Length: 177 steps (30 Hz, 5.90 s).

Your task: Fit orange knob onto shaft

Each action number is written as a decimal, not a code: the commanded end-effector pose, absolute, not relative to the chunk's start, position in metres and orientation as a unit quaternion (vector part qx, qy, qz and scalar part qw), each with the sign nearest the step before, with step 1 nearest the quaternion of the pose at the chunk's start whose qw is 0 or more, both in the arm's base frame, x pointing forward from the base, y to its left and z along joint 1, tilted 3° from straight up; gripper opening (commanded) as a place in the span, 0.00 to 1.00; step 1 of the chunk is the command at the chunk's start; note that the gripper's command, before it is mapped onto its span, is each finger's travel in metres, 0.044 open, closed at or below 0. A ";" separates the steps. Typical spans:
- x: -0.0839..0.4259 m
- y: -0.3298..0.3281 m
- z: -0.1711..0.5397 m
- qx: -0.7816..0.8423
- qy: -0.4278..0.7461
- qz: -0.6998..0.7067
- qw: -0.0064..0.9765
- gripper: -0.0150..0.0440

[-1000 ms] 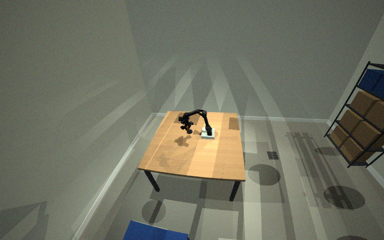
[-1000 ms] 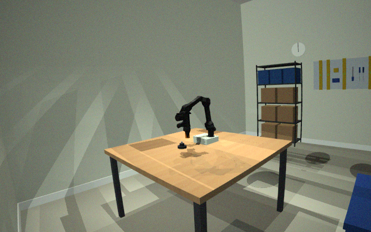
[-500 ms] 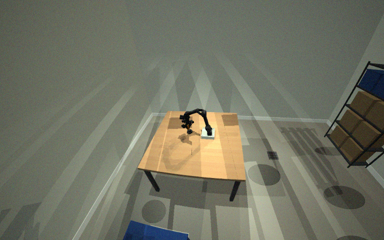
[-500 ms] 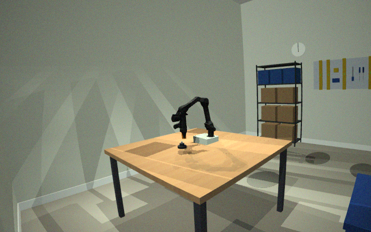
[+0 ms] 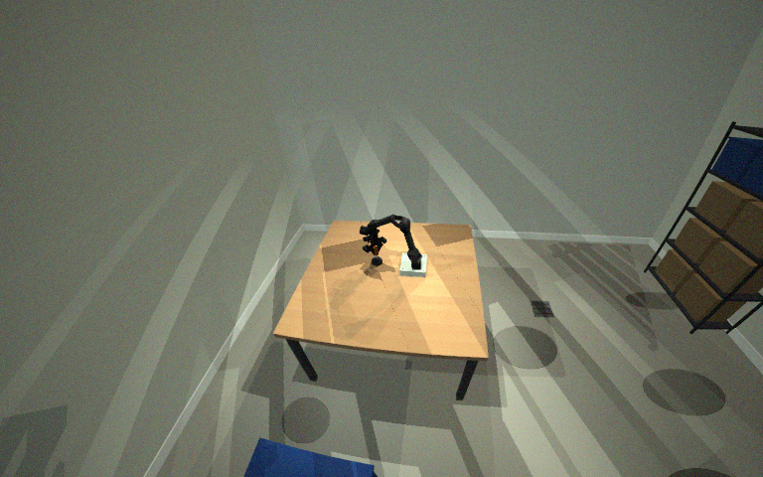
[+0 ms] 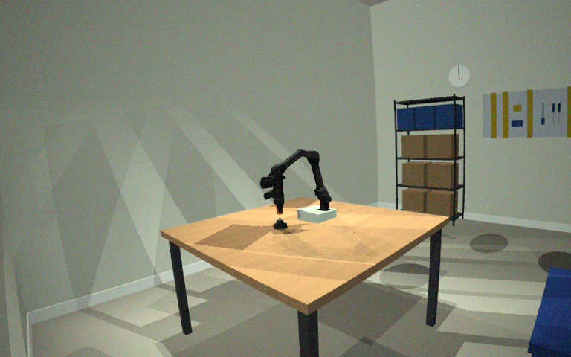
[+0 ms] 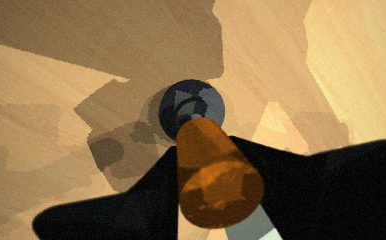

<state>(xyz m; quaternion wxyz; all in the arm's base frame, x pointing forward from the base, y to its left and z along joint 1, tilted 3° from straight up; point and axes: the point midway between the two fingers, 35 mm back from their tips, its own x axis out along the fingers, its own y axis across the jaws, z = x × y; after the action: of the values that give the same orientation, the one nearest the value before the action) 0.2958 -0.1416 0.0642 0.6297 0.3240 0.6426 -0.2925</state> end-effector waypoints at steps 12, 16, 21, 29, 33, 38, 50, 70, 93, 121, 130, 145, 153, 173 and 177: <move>0.295 -0.143 0.043 0.323 0.641 -0.295 0.631 0.25; 0.296 -0.145 0.043 0.323 0.641 -0.295 0.631 0.25; 0.296 -0.147 0.041 0.323 0.641 -0.295 0.631 0.25; 0.296 -0.146 0.040 0.323 0.641 -0.295 0.631 0.25; 0.295 -0.145 0.039 0.323 0.641 -0.295 0.631 0.25; 0.294 -0.144 0.039 0.323 0.641 -0.295 0.631 0.25; 0.294 -0.143 0.045 0.283 0.658 -0.254 0.649 0.25; 0.297 -0.146 0.039 0.255 0.668 -0.226 0.661 0.25; 0.292 -0.143 0.042 0.255 0.669 -0.226 0.661 0.25; 0.298 -0.147 0.039 0.185 0.688 -0.155 0.684 0.25; 0.297 -0.146 0.039 0.185 0.688 -0.155 0.684 0.25; 0.293 -0.144 0.045 0.116 0.701 -0.086 0.699 0.25; 0.294 -0.144 0.043 0.112 0.701 -0.082 0.700 0.25; 0.295 -0.145 0.040 0.112 0.701 -0.082 0.700 0.25; 0.295 -0.144 0.039 0.112 0.701 -0.082 0.700 0.25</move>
<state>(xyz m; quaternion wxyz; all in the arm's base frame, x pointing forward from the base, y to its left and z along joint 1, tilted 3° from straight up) 0.2957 -0.1443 0.0395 0.7000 0.1158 0.6997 -0.0834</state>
